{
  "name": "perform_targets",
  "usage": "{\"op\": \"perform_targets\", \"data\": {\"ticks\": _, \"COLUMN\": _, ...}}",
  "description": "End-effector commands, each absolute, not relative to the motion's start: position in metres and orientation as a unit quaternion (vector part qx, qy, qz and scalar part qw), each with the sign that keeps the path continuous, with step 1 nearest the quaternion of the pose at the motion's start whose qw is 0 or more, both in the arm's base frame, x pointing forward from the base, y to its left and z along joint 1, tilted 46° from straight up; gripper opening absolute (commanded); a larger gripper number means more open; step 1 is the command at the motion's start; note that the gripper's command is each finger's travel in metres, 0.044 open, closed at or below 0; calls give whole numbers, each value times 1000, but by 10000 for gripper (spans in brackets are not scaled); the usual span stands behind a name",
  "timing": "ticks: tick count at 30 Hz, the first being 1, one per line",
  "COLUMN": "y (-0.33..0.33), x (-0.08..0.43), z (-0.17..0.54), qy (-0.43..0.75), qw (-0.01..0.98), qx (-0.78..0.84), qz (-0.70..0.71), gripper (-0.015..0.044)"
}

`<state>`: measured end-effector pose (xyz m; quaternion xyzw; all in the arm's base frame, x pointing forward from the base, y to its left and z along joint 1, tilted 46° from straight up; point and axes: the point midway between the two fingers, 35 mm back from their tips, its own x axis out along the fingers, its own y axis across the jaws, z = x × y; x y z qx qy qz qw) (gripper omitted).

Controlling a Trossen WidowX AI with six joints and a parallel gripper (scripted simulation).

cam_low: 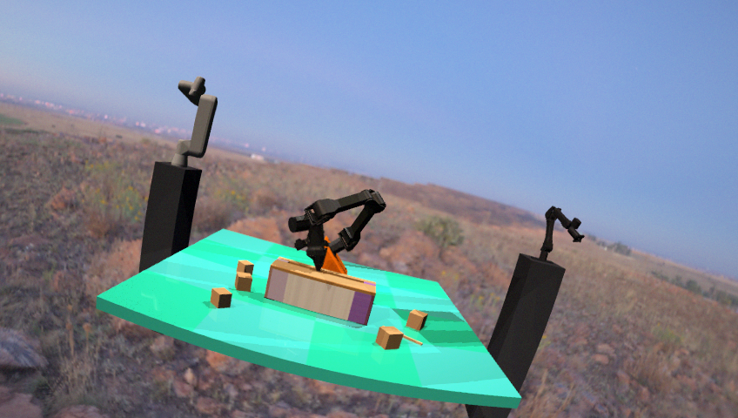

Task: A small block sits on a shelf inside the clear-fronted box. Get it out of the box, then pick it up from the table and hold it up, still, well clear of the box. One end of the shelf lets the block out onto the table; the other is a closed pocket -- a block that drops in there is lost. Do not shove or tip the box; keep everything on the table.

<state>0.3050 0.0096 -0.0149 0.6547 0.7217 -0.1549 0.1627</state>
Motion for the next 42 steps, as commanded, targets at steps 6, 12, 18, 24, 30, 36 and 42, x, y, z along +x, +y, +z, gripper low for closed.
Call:
{"op": "perform_targets", "data": {"ticks": 6, "y": 23, "x": 302, "z": -27, "qy": 723, "qw": 153, "qx": 655, "qz": -156, "gripper": 400}}
{"op": "perform_targets", "data": {"ticks": 12, "y": 30, "x": 302, "z": -33, "qy": 724, "qw": 153, "qx": 655, "qz": -156, "gripper": 400}}
{"op": "perform_targets", "data": {"ticks": 18, "y": 38, "x": 302, "z": -38, "qy": 724, "qw": 152, "qx": 655, "qz": -155, "gripper": 400}}
{"op": "perform_targets", "data": {"ticks": 24, "y": 43, "x": 301, "z": -43, "qy": 724, "qw": 151, "qx": 655, "qz": -154, "gripper": 400}}
{"op": "perform_targets", "data": {"ticks": 30, "y": 39, "x": 303, "z": -37, "qy": 722, "qw": 157, "qx": 656, "qz": -154, "gripper": 400}}
{"op": "perform_targets", "data": {"ticks": 36, "y": 48, "x": 302, "z": -28, "qy": 722, "qw": 156, "qx": 656, "qz": -154, "gripper": 400}}
{"op": "perform_targets", "data": {"ticks": 42, "y": 55, "x": 301, "z": -20, "qy": 722, "qw": 156, "qx": 656, "qz": -154, "gripper": 400}}
